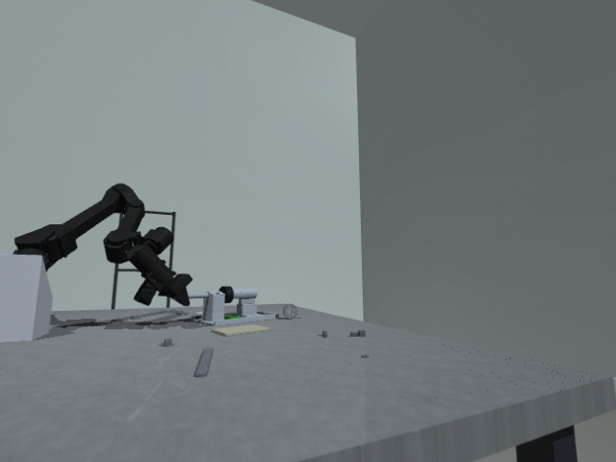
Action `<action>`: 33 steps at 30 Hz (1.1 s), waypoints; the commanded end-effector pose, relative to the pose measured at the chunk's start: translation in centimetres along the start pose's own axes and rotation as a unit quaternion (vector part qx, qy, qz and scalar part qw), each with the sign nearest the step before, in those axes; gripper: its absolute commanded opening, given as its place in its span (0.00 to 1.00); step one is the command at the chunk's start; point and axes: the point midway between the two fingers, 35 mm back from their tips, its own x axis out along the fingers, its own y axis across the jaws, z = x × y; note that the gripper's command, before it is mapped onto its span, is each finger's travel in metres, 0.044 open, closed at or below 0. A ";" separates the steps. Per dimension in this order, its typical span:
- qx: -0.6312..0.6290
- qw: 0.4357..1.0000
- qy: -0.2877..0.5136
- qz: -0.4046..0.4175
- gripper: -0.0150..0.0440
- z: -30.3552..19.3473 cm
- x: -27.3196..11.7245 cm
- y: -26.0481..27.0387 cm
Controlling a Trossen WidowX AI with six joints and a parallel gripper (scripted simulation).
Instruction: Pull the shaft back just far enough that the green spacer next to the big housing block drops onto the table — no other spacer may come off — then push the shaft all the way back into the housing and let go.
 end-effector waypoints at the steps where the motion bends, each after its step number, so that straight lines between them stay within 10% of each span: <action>1: -0.002 1.000 0.004 -0.001 0.25 -0.5 0.2 0.0; 33: -0.002 1.000 0.004 -0.001 0.25 -1.3 1.1 0.0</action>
